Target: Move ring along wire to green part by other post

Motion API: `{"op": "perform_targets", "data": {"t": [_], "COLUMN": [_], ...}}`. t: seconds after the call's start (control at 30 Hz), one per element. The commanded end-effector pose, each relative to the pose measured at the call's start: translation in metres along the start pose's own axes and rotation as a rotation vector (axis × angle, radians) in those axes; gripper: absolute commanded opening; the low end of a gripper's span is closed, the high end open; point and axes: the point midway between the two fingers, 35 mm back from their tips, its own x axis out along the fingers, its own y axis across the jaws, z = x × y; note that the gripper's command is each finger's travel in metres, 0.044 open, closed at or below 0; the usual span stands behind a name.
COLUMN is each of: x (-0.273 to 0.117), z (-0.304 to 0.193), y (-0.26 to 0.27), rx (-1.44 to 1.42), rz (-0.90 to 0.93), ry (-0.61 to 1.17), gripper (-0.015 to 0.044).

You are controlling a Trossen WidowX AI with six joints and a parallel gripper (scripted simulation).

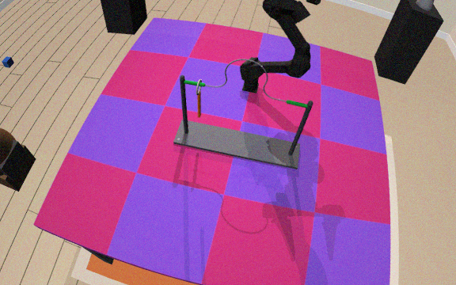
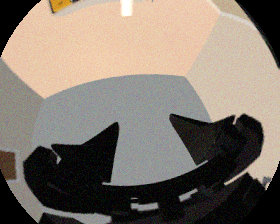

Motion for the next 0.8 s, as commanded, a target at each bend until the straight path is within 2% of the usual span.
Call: {"op": "perform_targets", "data": {"t": [0.0, 0.27, 0.5, 0.77], "x": [-0.001, -0.06, -0.122, -0.192], "z": [-0.001, -0.02, 0.005, 0.075], "y": [0.003, 0.112, 0.209, 0.288], "rx": [0.006, 0.293, 0.603, 0.984], "rz": [0.005, 0.194, 0.366, 0.544], "ry": [0.002, 0.069, 0.105, 0.111], "gripper": [0.0374, 0.0164, 0.016, 0.016]}}
